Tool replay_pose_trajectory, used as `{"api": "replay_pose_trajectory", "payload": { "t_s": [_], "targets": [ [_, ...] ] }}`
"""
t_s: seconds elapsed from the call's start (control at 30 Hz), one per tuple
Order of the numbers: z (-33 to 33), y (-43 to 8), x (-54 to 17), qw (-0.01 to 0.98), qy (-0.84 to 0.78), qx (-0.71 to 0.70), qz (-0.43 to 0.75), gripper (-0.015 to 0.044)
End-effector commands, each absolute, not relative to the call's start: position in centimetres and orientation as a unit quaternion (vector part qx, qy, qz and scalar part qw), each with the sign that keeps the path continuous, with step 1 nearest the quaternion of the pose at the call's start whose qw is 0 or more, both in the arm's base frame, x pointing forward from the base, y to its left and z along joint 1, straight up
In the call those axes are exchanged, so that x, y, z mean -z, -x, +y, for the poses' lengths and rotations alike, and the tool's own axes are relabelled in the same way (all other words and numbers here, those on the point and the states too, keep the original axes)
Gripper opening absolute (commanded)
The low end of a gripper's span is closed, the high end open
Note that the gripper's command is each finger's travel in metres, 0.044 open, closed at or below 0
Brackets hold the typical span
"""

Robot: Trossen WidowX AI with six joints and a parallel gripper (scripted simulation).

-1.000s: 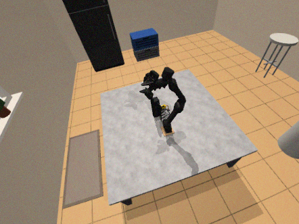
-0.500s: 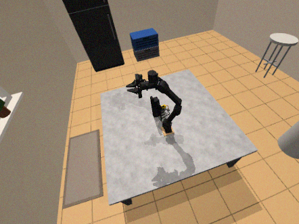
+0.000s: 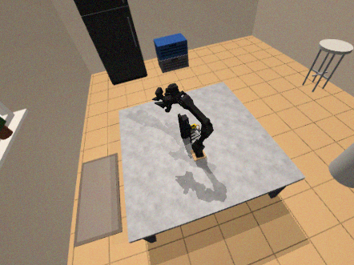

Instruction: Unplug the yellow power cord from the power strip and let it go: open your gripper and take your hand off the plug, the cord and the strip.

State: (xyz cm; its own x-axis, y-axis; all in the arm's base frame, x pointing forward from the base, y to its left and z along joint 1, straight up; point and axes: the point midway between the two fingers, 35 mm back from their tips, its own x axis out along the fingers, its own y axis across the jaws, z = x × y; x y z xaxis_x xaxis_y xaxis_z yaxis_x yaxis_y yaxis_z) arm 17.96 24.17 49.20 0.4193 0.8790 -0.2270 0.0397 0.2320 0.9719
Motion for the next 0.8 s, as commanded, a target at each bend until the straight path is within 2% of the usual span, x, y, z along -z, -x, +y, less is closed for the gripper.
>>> {"api": "replay_pose_trajectory", "payload": {
  "t_s": [0.0,0.43,0.77],
  "targets": [
    [22.9,-21.2,-46.5,0.684,-0.532,-0.260,0.426,0.0160],
    [15.0,-29.8,-38.2,0.740,-0.542,-0.051,0.395,0.0160],
    [6.8,-32.9,-30.5,0.752,-0.511,0.117,0.400,0.0160]
  ]
}}
